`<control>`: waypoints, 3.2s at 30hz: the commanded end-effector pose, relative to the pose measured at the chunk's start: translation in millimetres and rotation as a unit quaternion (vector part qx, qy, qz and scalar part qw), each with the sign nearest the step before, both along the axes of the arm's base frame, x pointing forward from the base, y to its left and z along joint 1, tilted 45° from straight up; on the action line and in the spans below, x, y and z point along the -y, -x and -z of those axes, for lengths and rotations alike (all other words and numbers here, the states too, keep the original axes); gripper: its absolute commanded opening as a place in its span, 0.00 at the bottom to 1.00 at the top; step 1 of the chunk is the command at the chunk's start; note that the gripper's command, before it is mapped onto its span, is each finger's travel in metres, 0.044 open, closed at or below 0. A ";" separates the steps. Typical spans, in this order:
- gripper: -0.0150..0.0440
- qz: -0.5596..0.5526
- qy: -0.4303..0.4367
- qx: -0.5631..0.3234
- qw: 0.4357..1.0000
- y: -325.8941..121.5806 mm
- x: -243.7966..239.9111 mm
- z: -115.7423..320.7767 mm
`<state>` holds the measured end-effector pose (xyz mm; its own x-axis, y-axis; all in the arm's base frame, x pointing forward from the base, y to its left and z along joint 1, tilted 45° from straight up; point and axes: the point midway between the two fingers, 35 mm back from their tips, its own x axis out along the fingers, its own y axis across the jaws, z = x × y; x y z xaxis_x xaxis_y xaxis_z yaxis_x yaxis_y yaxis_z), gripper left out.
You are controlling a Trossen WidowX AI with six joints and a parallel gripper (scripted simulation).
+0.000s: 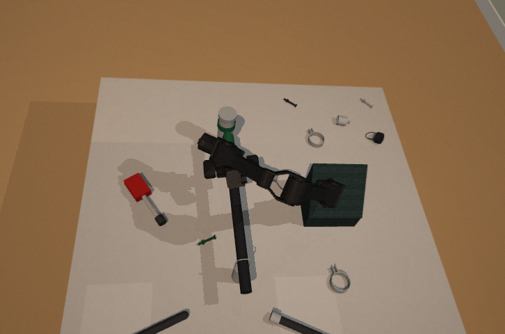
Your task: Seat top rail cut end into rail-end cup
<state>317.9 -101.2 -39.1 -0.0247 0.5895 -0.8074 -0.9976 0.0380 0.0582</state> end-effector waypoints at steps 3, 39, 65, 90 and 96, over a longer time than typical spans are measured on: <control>0.25 0.007 0.009 0.006 1.000 -3.7 11.8 0.2; 0.25 0.001 0.000 0.000 1.000 1.0 15.8 15.0; 1.00 0.000 0.000 -0.001 1.000 4.4 13.6 -41.0; 1.00 0.000 0.000 -0.001 1.000 7.4 41.3 -76.7; 1.00 0.000 0.000 -0.001 1.000 7.4 41.3 -76.7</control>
